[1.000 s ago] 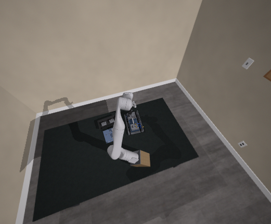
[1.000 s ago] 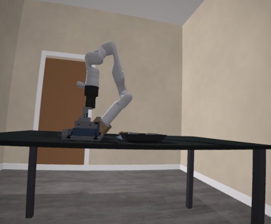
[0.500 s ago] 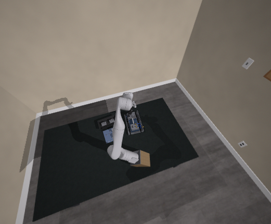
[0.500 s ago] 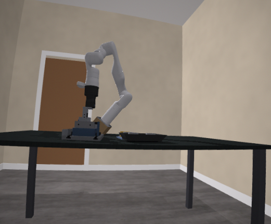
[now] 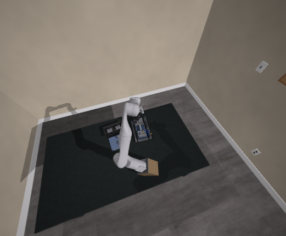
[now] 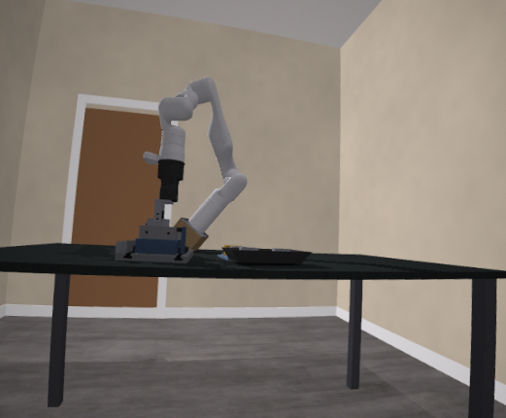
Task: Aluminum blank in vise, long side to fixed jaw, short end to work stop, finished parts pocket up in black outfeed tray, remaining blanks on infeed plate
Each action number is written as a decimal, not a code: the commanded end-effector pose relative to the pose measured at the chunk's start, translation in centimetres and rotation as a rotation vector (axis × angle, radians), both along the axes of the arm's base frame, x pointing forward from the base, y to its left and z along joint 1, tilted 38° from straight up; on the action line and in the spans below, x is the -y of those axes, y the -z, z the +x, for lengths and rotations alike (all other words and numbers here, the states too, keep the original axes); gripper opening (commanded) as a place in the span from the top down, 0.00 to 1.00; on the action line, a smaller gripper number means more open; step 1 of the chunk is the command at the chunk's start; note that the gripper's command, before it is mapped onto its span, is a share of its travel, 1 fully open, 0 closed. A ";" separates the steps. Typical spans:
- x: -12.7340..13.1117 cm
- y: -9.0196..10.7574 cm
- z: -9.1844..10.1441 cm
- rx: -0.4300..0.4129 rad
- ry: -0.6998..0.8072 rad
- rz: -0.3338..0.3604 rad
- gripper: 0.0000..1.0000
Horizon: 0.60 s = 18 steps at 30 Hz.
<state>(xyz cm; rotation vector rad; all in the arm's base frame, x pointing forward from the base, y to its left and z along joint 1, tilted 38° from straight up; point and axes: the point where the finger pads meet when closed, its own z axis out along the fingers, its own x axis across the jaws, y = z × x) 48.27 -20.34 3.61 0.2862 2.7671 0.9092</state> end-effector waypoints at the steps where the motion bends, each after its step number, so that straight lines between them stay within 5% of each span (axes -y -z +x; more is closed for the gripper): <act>1: 0.1 -0.1 0.0 0.001 0.001 -0.001 1.00; 18: -0.1 -0.3 0.2 0.001 0.001 -0.001 1.00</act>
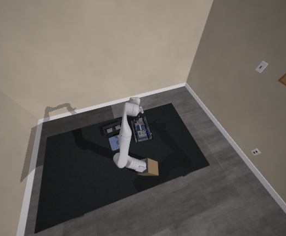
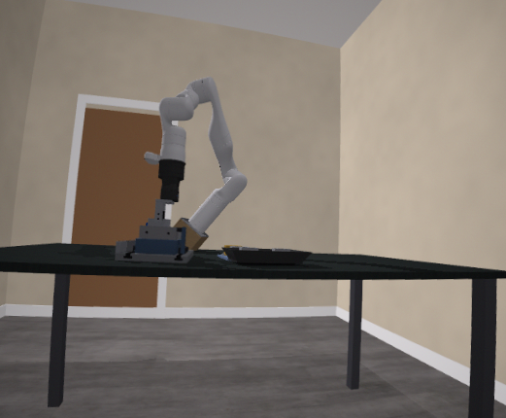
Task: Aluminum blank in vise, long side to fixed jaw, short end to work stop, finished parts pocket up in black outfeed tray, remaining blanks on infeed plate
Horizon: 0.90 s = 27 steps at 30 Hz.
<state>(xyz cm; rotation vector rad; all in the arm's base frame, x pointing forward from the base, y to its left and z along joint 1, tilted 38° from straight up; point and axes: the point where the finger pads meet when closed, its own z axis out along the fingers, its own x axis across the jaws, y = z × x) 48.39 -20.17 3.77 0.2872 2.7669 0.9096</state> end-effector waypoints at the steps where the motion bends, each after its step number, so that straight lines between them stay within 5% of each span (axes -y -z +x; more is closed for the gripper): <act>1: 0.1 -0.1 0.1 0.001 0.001 -0.002 1.00; 27: -0.1 -0.3 0.2 0.001 0.001 -0.002 1.00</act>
